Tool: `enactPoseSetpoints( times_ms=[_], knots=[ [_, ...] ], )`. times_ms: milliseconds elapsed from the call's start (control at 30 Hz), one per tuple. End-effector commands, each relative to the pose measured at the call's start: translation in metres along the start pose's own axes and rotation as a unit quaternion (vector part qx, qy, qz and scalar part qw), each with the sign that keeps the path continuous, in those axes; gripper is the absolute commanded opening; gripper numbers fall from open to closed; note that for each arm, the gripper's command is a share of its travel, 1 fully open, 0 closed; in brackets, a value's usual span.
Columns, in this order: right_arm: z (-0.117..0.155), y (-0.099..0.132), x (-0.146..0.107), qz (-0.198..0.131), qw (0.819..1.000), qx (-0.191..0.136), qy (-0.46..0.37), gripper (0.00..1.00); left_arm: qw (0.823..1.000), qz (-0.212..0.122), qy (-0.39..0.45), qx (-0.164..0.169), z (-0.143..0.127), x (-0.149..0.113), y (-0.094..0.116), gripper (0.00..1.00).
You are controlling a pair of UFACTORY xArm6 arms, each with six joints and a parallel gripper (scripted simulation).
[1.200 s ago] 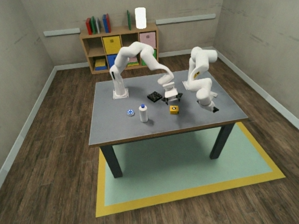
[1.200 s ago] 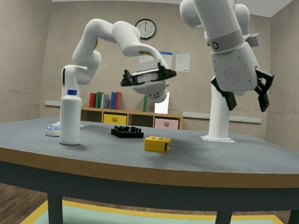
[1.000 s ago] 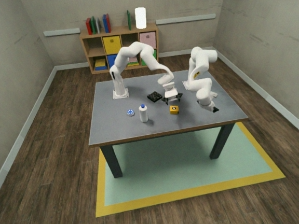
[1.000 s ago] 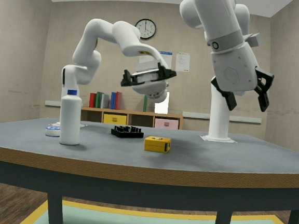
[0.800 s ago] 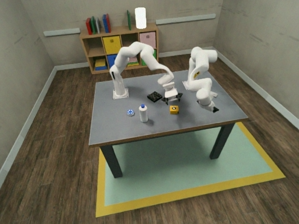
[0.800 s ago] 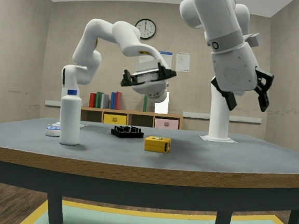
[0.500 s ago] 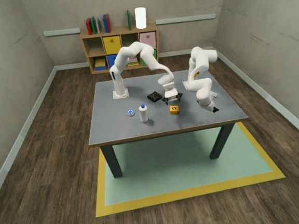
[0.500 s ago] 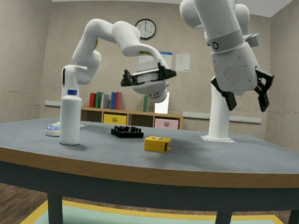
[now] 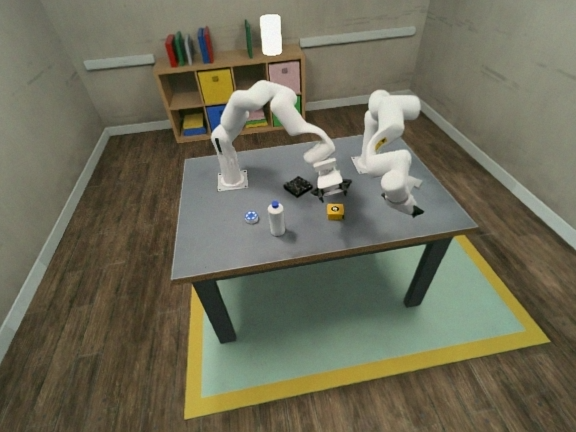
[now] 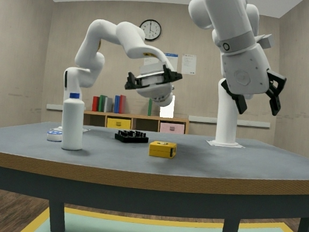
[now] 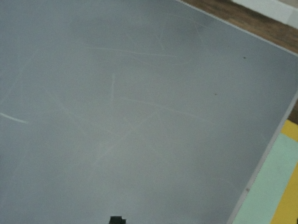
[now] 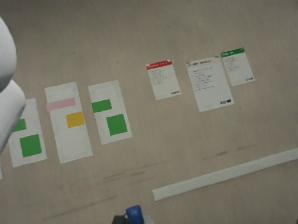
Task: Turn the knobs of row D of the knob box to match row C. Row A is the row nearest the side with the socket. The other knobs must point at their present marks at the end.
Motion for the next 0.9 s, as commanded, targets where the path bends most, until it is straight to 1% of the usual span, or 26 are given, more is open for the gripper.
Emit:
enactPoseSetpoints(
  times_ms=[0,200,400,467,667,867],
  knots=[
    [-0.001,-0.001,0.002,0.001,1.0,0.0,-0.002,1.0,1.0,-0.004,-0.003,0.001,0.004,0.006,0.0,1.0],
    [-0.001,-0.001,0.002,0.001,1.0,0.0,-0.002,1.0,1.0,-0.01,-0.011,0.009,0.014,0.019,-0.005,1.0],
    [-0.001,-0.001,0.002,0.001,1.0,0.0,-0.002,1.0,0.999,-0.019,-0.024,0.02,0.027,0.04,-0.013,1.0],
    [-0.001,-0.001,0.002,0.001,1.0,0.0,-0.002,1.0,0.999,-0.019,-0.024,0.02,0.027,0.04,-0.013,1.0],
    [-0.001,-0.001,0.002,0.001,1.0,0.0,-0.002,1.0,0.998,-0.032,-0.041,0.034,0.044,0.068,-0.024,1.0],
    [-0.001,-0.001,0.002,0.001,1.0,0.0,-0.002,1.0,0.996,-0.051,-0.062,0.049,0.062,0.105,-0.039,1.0]
  ],
)
Point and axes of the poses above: on each arm, the point where the finger pads meet when closed, its own y axis back along the fingers, its own z axis across the jaws, x = y × z, the point moved 9 cm from there along y, back along the fingers, and after that the axes turned 8 degrees about -y, right-handed, at the moved point
